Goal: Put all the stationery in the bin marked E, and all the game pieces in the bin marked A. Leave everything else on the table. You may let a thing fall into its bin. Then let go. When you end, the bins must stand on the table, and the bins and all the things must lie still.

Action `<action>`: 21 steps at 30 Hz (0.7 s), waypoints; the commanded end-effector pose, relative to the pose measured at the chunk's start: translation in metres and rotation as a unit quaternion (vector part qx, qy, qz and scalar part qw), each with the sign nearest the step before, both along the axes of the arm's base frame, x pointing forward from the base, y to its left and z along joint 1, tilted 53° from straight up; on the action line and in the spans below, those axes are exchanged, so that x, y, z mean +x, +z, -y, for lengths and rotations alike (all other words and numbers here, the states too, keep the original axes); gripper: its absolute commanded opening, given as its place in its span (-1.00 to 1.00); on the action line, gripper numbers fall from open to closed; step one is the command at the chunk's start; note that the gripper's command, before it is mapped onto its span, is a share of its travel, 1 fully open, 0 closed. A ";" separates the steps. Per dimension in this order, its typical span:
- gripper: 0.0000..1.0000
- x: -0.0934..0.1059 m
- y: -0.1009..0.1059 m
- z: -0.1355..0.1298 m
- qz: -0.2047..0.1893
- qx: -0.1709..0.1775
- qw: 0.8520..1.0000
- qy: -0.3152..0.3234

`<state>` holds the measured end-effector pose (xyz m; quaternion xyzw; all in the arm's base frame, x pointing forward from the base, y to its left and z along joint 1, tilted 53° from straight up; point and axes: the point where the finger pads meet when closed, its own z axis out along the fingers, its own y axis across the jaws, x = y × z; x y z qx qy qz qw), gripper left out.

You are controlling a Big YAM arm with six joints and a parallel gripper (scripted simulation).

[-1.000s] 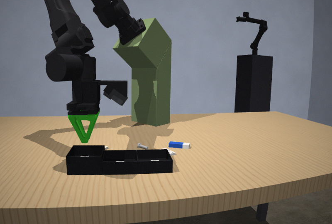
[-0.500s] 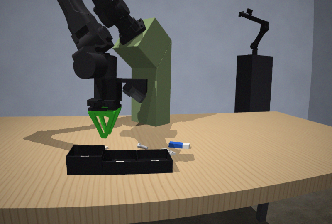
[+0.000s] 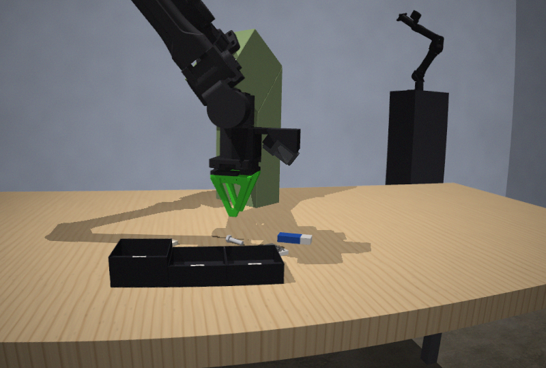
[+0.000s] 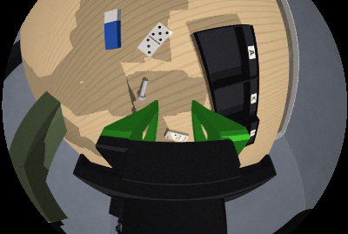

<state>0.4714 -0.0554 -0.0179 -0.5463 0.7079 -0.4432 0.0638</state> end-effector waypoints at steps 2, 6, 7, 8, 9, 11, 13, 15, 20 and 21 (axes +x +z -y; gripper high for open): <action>-0.23 -0.008 -0.021 -0.020 0.010 0.015 1.000 -0.002; -0.23 -0.010 -0.042 -0.041 0.018 0.016 1.000 -0.002; -0.23 -0.015 -0.050 -0.045 0.016 0.016 1.000 -0.002; -0.23 -0.017 -0.056 -0.050 0.016 0.016 1.000 -0.002; -0.23 -0.019 -0.062 -0.055 0.017 0.016 1.000 -0.001; -0.23 -0.019 -0.073 -0.066 0.021 0.017 1.000 -0.001; -0.23 -0.024 -0.086 -0.075 0.021 0.017 1.000 -0.001; -0.23 -0.029 -0.099 -0.085 0.021 0.017 1.000 -0.001; -0.23 -0.030 -0.104 -0.077 0.022 0.017 0.999 -0.019; -0.23 -0.027 -0.097 -0.077 0.024 0.018 0.999 -0.019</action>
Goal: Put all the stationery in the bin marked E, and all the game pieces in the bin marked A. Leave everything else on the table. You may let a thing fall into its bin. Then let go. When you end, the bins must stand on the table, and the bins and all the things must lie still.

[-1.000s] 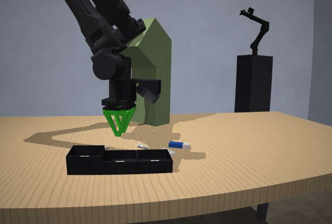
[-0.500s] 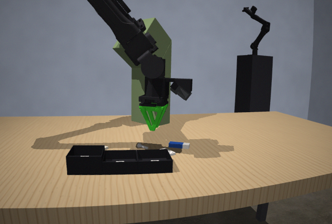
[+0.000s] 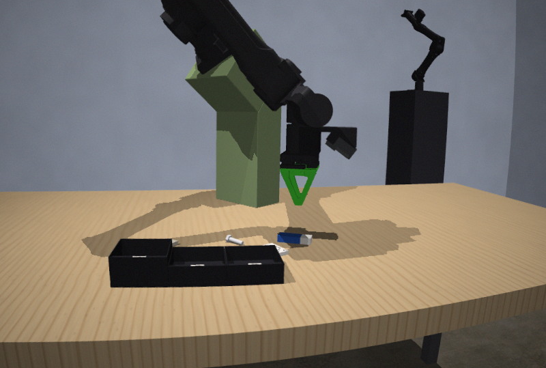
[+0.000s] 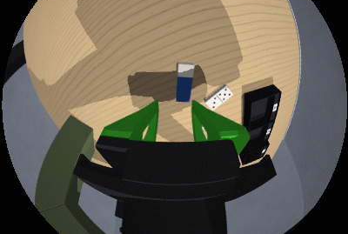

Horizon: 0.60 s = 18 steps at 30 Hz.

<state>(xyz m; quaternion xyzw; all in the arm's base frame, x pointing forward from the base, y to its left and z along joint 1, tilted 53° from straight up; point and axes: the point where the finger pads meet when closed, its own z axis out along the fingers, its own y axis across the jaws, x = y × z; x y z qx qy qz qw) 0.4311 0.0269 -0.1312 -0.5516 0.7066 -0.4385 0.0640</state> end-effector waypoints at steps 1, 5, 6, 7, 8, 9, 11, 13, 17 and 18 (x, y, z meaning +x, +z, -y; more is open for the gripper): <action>-0.23 0.014 0.018 0.006 0.029 0.016 0.999 -0.024; -0.23 0.014 0.020 0.008 0.026 0.017 0.999 -0.023; -0.23 0.008 0.019 0.010 0.021 0.015 0.999 -0.023; -0.23 0.000 0.010 0.013 0.011 0.012 1.000 -0.023; -0.23 -0.003 0.006 0.014 0.010 0.011 1.000 -0.022; -0.23 -0.003 0.006 0.014 0.011 0.011 1.000 -0.021; -0.23 -0.005 0.005 0.015 0.011 0.011 1.000 -0.021; -0.23 -0.001 0.005 0.013 0.015 0.012 1.000 -0.021; -0.23 0.010 0.010 0.010 0.026 0.016 0.999 -0.021; -0.23 0.011 0.013 0.009 0.028 0.016 0.999 -0.021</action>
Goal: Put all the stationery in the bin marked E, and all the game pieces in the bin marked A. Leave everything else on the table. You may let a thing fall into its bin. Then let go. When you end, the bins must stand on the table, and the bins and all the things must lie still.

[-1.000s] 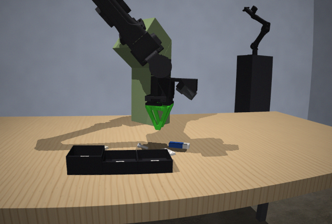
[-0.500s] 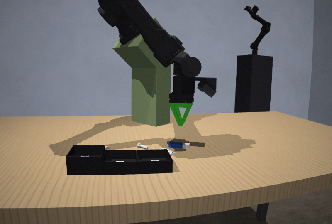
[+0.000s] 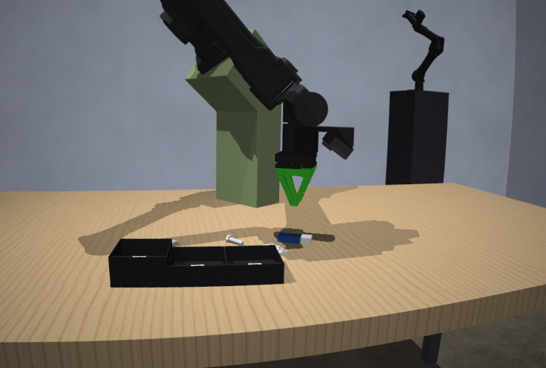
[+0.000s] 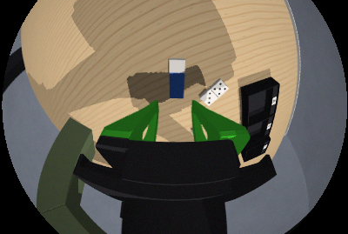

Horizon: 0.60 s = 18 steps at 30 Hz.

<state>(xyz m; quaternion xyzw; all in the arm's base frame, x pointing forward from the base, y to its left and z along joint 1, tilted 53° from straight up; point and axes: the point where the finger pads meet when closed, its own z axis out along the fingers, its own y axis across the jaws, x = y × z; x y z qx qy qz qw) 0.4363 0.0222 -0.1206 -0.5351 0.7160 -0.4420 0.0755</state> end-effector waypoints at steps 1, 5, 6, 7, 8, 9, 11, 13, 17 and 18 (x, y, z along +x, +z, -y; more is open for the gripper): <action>-0.23 0.007 0.004 0.005 0.011 0.007 1.000 -0.009; -0.23 0.002 0.004 0.007 0.006 0.005 1.000 -0.008; -0.23 0.002 0.005 0.007 0.007 0.005 1.000 -0.007; -0.23 0.002 0.005 0.007 0.007 0.005 1.000 -0.007; -0.23 0.002 0.006 0.007 0.007 0.005 1.000 -0.007; -0.23 0.002 0.006 0.007 0.007 0.004 1.000 -0.007; -0.23 0.003 0.007 0.007 0.007 0.004 1.000 -0.006; -0.23 0.002 0.006 0.007 0.006 0.004 1.000 -0.006; -0.23 0.002 0.006 0.007 0.005 0.003 1.000 -0.006; -0.23 0.002 0.006 0.007 0.005 0.003 1.000 -0.006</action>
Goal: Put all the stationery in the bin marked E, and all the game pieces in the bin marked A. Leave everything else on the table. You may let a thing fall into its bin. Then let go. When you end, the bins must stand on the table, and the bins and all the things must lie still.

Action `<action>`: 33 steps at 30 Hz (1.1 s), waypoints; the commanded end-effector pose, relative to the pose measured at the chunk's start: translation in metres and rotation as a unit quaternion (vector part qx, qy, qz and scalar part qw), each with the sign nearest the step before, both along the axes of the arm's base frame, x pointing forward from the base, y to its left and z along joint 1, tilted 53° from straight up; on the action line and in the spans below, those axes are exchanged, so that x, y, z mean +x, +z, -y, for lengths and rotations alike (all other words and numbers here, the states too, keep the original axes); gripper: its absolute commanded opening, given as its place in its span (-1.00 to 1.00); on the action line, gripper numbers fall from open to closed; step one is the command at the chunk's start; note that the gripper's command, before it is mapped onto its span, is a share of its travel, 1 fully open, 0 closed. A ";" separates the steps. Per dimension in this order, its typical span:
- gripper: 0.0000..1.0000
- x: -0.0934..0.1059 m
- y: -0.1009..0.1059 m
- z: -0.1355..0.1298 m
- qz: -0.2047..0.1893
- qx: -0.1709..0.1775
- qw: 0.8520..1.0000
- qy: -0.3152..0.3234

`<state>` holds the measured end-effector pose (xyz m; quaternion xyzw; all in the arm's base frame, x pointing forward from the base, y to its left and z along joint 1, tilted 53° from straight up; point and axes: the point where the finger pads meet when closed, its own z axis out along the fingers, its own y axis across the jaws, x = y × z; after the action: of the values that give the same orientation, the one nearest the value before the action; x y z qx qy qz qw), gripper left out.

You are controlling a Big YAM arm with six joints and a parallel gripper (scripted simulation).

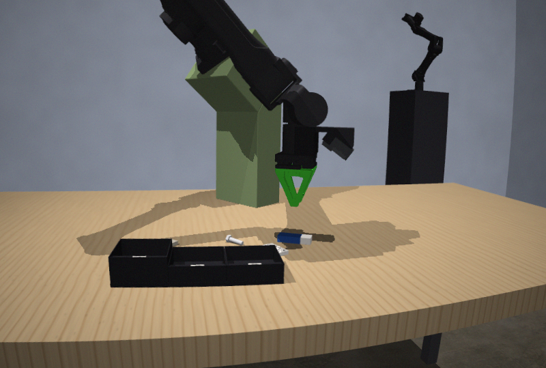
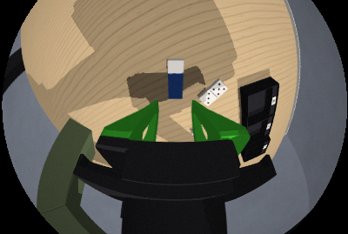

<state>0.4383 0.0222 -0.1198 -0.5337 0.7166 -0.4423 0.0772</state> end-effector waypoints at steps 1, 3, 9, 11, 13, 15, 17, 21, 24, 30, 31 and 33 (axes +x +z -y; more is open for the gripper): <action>-0.23 0.000 0.005 0.007 0.003 0.002 1.000 -0.005; -0.23 0.000 0.005 0.007 0.003 0.002 1.000 -0.005; -0.23 0.000 0.006 0.007 0.003 0.002 1.000 -0.006; -0.23 0.000 0.005 0.007 0.003 0.002 1.000 -0.006; -0.23 0.000 0.005 0.007 0.003 0.002 1.000 -0.006; -0.23 0.005 -0.004 0.008 0.000 0.001 1.000 -0.003; -0.23 0.009 -0.009 0.013 0.000 0.001 1.000 -0.003; -0.23 0.016 -0.020 0.023 0.000 0.000 1.000 -0.003; -0.23 0.022 -0.028 0.030 0.000 0.000 1.000 -0.003; -0.23 0.031 -0.038 0.038 -0.001 0.000 1.000 -0.003; -0.23 0.033 -0.040 0.040 -0.001 0.000 1.000 -0.003; -0.23 0.035 -0.040 0.041 0.000 0.000 1.000 -0.003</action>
<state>0.4697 -0.0130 -0.1583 -0.5284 0.7219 -0.4400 0.0772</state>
